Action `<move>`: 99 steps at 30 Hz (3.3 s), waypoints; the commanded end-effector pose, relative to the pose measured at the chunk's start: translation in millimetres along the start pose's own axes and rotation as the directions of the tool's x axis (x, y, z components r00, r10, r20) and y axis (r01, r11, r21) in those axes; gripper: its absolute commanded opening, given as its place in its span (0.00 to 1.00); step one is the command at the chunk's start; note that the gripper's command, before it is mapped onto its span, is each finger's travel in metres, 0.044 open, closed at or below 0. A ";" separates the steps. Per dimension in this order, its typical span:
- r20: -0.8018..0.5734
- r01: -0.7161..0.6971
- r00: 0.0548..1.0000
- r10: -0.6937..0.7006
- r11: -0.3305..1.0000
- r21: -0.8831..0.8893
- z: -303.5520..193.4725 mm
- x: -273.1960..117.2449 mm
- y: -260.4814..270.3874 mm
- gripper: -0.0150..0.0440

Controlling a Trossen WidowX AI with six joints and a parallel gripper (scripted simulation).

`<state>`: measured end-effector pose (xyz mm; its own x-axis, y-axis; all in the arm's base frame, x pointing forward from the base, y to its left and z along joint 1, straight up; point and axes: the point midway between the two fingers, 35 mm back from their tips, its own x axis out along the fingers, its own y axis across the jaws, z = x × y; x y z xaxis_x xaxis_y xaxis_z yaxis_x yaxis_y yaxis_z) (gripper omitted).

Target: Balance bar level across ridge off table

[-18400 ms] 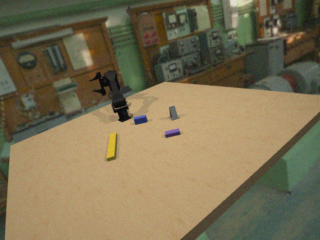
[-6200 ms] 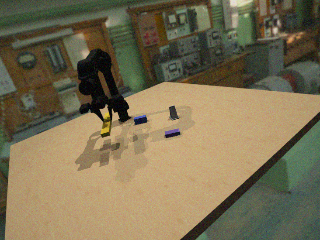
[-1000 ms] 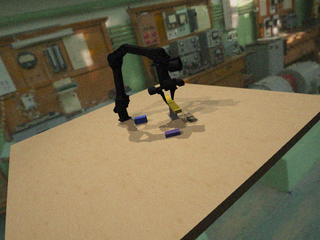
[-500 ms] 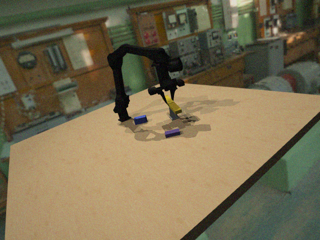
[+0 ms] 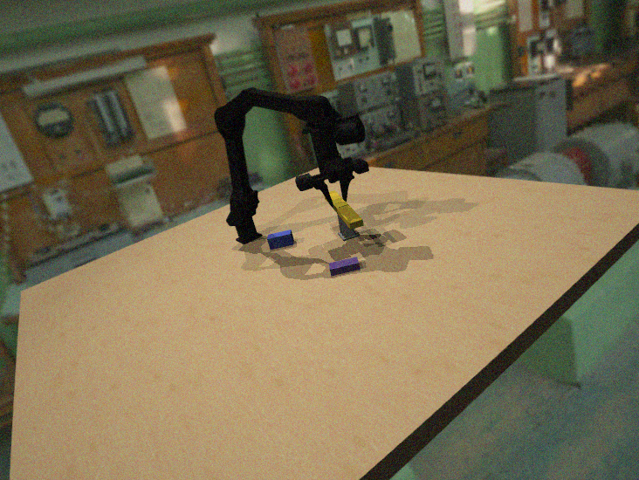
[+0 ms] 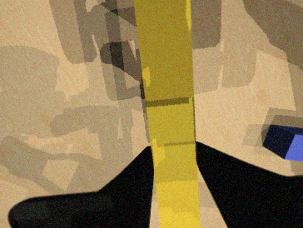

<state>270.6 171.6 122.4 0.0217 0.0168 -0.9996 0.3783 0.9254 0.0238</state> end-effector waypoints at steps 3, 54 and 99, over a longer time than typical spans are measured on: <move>0.003 0.001 1.000 -0.001 1.000 0.002 0.5 0.9 -0.1 0.25; 0.003 0.001 1.000 -0.001 1.000 0.002 0.4 5.1 -0.3 0.25; 0.003 0.001 1.000 -0.001 1.000 0.002 -0.2 8.9 -0.6 0.25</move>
<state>270.7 171.7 116.2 0.0252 0.0177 -0.9995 0.3777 0.9256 0.0259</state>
